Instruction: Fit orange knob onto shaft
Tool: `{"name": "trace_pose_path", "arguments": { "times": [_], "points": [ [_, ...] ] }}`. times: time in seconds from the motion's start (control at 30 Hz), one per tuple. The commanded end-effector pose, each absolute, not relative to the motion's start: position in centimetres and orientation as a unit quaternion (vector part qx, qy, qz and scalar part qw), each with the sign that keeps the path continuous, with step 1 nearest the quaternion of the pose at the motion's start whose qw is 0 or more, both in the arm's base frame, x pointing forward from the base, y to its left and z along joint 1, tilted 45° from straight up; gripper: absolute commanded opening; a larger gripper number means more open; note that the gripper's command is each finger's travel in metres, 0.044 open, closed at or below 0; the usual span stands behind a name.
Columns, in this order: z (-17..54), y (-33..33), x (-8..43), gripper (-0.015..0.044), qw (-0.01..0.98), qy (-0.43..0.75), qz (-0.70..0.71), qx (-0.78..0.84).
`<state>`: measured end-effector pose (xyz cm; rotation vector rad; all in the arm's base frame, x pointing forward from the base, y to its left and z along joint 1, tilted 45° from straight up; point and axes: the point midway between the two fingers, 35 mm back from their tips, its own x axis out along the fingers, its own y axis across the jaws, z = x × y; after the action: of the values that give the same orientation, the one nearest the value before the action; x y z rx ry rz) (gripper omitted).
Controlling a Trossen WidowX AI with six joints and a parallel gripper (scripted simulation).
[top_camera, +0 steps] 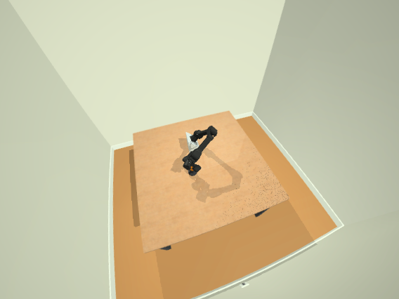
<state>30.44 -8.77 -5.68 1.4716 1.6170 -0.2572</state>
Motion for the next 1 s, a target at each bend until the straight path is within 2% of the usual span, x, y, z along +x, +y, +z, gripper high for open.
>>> {"name": "trace_pose_path", "arguments": {
  "times": [0.0, 0.77, 0.97],
  "points": [
    [-5.88, -8.64, 30.35, 0.0, 0.471, 0.658, -0.085, 0.582],
    [-5.57, -8.85, 30.48, 0.0, 0.471, 0.658, -0.086, 0.582],
    [-5.71, -8.74, 30.41, 0.0, 0.519, 0.663, -0.029, 0.539]
  ]
}}
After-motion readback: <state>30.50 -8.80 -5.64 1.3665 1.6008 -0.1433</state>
